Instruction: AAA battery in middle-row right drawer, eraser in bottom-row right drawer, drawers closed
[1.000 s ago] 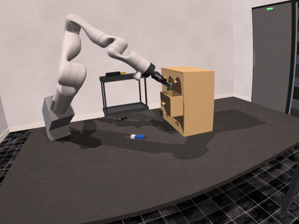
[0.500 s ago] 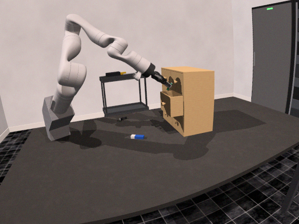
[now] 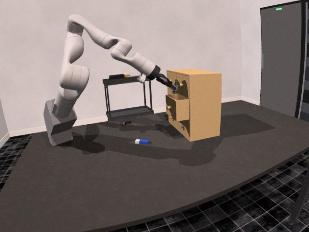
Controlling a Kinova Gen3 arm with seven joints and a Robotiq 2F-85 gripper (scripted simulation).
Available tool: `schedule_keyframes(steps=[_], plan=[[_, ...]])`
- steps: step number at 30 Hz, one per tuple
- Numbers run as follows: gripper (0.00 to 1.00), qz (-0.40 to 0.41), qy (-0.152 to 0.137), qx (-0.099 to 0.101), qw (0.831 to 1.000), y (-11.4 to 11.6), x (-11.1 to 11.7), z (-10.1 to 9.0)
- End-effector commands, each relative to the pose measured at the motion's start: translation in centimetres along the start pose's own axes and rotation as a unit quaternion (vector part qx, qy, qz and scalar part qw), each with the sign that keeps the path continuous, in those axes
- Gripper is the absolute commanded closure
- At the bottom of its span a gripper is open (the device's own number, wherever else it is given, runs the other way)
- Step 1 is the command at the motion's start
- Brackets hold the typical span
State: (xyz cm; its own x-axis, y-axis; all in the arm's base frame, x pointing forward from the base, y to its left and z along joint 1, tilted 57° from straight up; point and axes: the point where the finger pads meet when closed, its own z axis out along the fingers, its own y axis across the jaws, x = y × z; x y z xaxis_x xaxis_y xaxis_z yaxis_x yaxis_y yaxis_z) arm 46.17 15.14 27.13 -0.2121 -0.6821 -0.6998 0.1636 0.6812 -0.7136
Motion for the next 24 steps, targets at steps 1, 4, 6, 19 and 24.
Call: schedule_keyframes(steps=[1,4,6,19,24], plan=[[0.95,-0.004,0.002,-0.001,1.0,-0.12,0.11,-0.01],[0.95,-0.004,0.002,-0.001,1.0,-0.12,0.11,-0.01],[0.91,-0.004,0.002,-0.001,1.0,-0.12,0.11,-0.01],[0.0,-0.004,0.002,-0.001,1.0,-0.12,0.11,-0.01],[0.0,-0.004,0.002,-0.001,1.0,-0.12,0.11,-0.01]])
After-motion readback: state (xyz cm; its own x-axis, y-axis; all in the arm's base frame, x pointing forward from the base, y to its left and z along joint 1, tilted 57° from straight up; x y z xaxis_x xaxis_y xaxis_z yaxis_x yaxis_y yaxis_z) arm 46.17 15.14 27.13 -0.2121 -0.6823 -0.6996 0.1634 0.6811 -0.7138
